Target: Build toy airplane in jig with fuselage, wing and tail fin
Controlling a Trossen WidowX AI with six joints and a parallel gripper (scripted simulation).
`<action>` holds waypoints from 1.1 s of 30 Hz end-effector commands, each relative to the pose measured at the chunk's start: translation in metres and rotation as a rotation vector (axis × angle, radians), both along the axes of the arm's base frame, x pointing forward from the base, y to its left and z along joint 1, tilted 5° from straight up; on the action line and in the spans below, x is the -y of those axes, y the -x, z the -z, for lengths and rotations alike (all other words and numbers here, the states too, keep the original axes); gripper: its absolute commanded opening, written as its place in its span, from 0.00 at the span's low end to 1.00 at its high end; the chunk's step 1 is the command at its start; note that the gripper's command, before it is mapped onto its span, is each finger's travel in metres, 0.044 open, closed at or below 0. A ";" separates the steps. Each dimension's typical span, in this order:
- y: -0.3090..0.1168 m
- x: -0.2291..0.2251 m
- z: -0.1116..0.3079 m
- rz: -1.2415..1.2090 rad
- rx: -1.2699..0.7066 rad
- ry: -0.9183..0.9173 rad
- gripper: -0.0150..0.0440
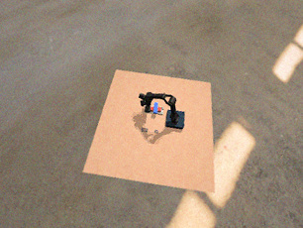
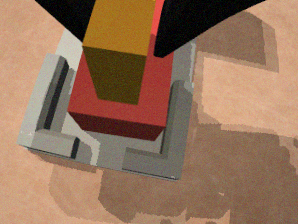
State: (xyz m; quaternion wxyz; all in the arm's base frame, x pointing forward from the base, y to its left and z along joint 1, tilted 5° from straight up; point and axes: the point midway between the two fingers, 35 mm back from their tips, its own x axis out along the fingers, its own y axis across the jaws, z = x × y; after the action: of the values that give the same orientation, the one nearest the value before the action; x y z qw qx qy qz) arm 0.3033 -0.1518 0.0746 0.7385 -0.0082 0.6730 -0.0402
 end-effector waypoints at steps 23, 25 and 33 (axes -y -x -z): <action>0.005 -0.003 -0.091 -0.005 0.001 -0.003 0.69; 0.005 -0.003 -0.091 -0.005 0.001 -0.003 0.69; 0.005 -0.003 -0.091 -0.005 0.001 -0.003 0.69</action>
State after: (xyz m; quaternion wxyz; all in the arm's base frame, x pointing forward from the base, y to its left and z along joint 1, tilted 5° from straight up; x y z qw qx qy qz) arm 0.2982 -0.1493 0.1654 0.7391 -0.0089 0.6723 -0.0406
